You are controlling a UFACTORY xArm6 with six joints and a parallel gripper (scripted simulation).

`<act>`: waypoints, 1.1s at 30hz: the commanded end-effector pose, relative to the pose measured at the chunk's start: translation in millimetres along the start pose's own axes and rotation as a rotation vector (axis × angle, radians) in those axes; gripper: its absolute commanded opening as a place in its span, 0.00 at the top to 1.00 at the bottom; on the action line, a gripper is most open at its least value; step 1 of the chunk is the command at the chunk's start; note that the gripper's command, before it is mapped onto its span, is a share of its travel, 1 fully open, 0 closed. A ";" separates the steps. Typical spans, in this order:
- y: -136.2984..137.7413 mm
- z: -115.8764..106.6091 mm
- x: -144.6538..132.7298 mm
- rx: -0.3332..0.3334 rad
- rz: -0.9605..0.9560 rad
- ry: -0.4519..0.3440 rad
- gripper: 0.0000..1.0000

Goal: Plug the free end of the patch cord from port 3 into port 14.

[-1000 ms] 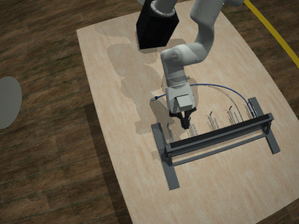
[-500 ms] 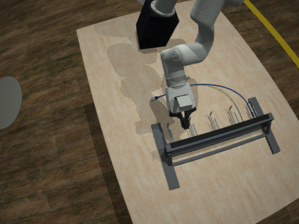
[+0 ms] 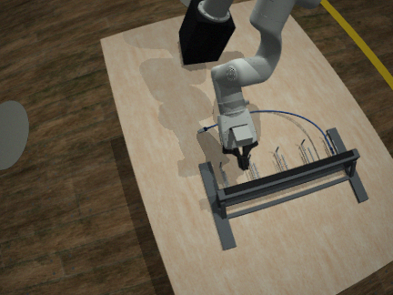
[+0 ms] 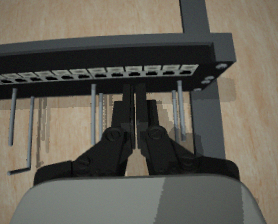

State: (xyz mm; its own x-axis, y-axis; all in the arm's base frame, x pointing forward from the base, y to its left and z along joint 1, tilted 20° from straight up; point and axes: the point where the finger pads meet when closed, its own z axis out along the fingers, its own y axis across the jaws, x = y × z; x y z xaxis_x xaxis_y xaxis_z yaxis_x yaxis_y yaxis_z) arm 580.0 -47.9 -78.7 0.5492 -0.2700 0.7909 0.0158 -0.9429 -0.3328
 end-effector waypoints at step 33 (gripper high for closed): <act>0.1 -138.3 1.7 0.000 -0.001 0.003 1.00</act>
State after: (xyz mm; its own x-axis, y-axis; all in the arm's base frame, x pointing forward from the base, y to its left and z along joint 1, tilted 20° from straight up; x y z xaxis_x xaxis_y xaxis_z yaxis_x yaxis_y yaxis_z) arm 485.6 -69.9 -23.4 0.5492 -0.2706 0.7907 0.0149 -0.9428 -0.3330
